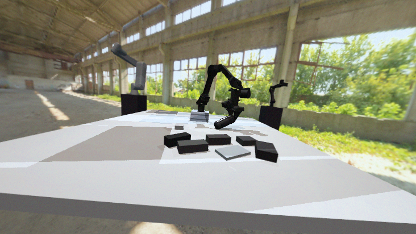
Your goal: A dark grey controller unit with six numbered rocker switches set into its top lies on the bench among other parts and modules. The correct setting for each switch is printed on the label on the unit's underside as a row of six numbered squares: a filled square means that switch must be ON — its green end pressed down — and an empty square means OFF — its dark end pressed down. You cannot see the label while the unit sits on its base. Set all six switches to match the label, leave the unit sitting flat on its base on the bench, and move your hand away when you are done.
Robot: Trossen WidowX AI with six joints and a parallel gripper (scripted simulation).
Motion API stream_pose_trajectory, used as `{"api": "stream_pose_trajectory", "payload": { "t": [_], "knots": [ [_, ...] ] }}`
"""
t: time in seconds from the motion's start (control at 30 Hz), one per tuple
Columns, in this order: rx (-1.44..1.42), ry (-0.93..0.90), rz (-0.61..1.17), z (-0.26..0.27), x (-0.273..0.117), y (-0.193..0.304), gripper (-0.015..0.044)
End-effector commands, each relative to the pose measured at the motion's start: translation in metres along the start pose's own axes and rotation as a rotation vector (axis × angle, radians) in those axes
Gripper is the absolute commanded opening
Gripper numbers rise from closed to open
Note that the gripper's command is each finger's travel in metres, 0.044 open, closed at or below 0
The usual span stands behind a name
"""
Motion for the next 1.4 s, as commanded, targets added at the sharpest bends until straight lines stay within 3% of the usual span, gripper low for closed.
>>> {"api": "stream_pose_trajectory", "payload": {
  "t": [0.0, 1.37],
  "knots": [
    [0.012, 0.011, -0.021, -0.001, 0.009, -0.003, 0.0338],
    [0.012, 0.011, -0.02, -0.003, 0.039, 0.005, 0.0338]
  ]
}}
Point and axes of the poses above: the point midway between the two fingers, 35 mm back from their tips, its own x axis out along the fingers, its own z axis across the jaws, y = z × x, the point moved 7 cm from there along -x, back along the fingers, and after that the axes turned 14 degrees about x, right-handed, at the moved point
